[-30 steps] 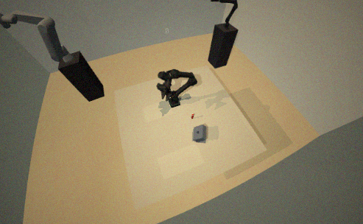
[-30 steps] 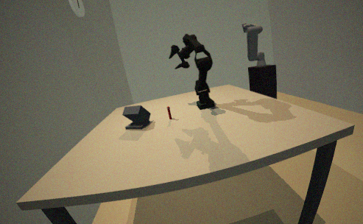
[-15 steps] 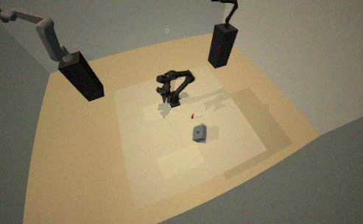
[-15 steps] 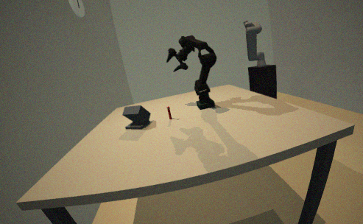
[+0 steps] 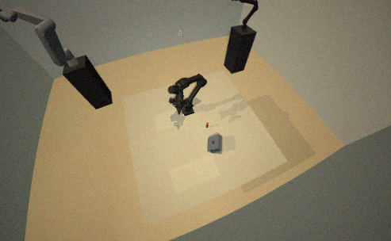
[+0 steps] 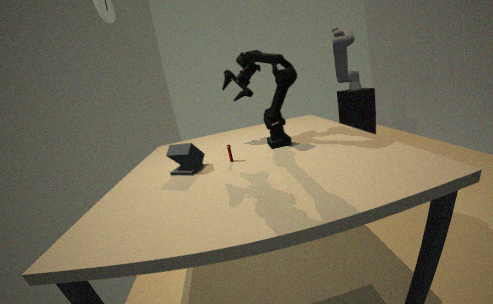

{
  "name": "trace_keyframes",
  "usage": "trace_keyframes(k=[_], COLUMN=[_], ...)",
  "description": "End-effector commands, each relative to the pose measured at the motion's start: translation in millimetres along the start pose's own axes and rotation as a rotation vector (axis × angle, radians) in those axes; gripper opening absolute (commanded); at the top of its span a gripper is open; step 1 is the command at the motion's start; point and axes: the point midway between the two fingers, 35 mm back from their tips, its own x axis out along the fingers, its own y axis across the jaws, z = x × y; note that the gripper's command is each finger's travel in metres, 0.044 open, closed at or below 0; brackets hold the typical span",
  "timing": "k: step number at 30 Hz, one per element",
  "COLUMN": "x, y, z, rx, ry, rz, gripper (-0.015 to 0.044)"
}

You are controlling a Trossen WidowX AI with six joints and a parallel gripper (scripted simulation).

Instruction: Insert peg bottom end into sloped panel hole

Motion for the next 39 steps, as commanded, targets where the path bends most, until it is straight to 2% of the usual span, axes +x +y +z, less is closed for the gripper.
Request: trace_keyframes(k=[1,39], x=[8,69], y=[-2,-34], z=[-2,-50], rx=[-0.003,-0.185], ry=[0.020,0.177], rz=[-0.037,-0.370], gripper=[0.0440,0.0440])
